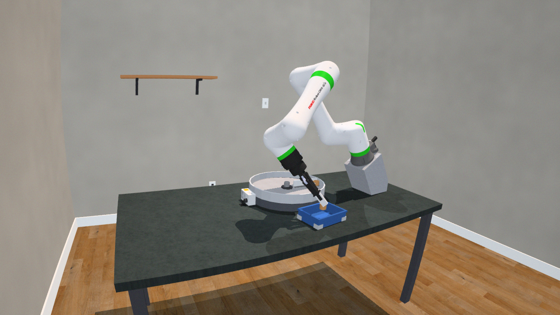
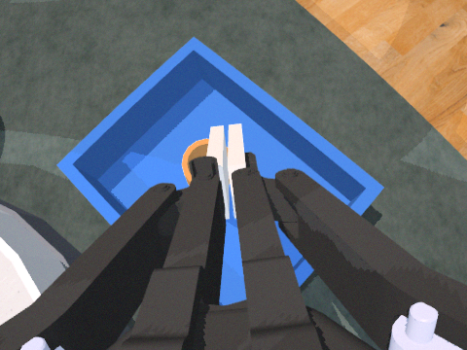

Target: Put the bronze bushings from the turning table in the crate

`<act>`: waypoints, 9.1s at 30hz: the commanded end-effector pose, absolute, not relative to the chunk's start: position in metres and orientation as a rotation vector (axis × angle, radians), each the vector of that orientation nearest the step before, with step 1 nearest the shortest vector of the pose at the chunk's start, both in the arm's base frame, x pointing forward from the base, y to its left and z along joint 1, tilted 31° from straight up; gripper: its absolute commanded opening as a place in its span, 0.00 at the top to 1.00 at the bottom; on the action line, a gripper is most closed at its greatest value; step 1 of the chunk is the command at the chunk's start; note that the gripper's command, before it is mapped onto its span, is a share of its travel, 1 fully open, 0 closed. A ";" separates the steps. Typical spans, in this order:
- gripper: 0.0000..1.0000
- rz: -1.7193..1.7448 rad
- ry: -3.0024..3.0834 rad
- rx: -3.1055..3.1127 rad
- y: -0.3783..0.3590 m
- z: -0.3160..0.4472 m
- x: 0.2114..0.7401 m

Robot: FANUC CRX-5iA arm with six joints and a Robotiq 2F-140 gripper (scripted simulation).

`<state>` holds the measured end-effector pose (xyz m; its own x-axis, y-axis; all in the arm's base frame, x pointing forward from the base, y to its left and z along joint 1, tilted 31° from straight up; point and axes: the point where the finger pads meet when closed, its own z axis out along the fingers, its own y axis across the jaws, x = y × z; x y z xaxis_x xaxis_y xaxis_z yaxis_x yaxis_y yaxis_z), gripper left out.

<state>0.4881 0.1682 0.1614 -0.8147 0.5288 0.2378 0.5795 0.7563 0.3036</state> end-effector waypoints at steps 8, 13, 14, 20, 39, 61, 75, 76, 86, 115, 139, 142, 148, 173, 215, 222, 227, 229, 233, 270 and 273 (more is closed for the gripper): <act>1.00 -0.555 -2.814 -0.893 0.168 0.162 0.488; 1.00 -0.555 -2.814 -0.893 0.168 0.162 0.488; 1.00 -0.555 -2.814 -0.893 0.168 0.162 0.488; 1.00 -0.555 -2.814 -0.893 0.168 0.161 0.489; 1.00 -0.555 -2.814 -0.893 0.167 0.141 0.501; 1.00 -0.555 -2.814 -0.893 0.167 0.126 0.510; 1.00 -0.555 -2.814 -0.893 0.167 0.126 0.510; 1.00 -0.555 -2.814 -0.893 0.167 0.126 0.510; 1.00 -0.555 -2.814 -0.893 0.167 0.126 0.510; 1.00 -0.555 -2.814 -0.893 0.166 0.123 0.512; 1.00 -0.555 -2.814 -0.893 0.166 0.120 0.513; 1.00 -0.555 -2.814 -0.893 0.166 0.120 0.513; 1.00 -0.555 -2.814 -0.893 0.166 0.120 0.513; 0.93 -0.555 -2.814 -0.893 0.166 0.120 0.513; 0.93 -0.555 -2.814 -0.893 0.168 0.148 0.496; 0.93 -0.555 -2.814 -0.893 0.169 0.169 0.484; 0.93 -0.555 -2.814 -0.893 0.169 0.187 0.473; 0.93 -0.555 -2.814 -0.893 0.170 0.192 0.470; 0.93 -0.555 -2.814 -0.893 0.170 0.198 0.466; 0.93 -0.555 -2.814 -0.893 0.170 0.199 0.465; 0.93 -0.555 -2.814 -0.893 0.170 0.199 0.465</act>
